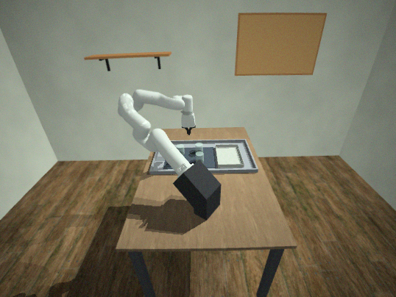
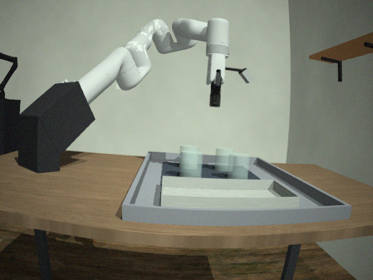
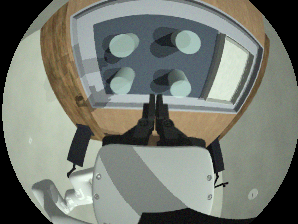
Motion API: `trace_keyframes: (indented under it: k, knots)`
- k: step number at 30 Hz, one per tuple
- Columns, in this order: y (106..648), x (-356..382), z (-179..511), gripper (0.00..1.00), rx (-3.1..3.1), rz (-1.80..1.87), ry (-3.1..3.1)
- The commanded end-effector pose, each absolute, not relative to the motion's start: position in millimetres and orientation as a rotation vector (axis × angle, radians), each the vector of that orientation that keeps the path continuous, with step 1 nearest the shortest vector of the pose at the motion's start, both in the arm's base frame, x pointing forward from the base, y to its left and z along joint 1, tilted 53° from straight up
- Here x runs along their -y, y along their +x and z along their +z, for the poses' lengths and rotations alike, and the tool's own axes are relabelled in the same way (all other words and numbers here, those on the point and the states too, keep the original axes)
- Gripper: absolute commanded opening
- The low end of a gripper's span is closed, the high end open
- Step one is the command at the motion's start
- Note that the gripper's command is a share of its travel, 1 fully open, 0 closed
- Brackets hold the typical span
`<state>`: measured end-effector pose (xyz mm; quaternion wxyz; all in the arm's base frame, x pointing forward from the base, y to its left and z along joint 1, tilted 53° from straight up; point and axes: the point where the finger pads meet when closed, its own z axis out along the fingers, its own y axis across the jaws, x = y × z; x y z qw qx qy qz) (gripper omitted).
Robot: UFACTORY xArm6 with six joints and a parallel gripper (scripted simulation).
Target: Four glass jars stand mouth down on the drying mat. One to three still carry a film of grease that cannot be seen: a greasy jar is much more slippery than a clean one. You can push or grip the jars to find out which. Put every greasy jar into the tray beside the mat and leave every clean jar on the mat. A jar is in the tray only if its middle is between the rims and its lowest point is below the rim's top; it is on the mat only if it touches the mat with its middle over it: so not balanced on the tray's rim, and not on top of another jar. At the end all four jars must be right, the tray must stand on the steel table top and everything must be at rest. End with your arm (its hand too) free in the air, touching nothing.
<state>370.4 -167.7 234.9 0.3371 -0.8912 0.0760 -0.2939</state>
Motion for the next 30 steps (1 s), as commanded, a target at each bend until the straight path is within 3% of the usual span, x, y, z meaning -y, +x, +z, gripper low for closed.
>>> trace_keyframes:
  k: [1, 21, 30]
  knots:
    - [371, 169, 236, 0.0, -0.198, -0.769, -2.324]
    - [416, 125, 188, 0.0, -0.198, -0.769, -2.324]
    - [430, 181, 150, 0.0, -0.198, -0.769, -2.324]
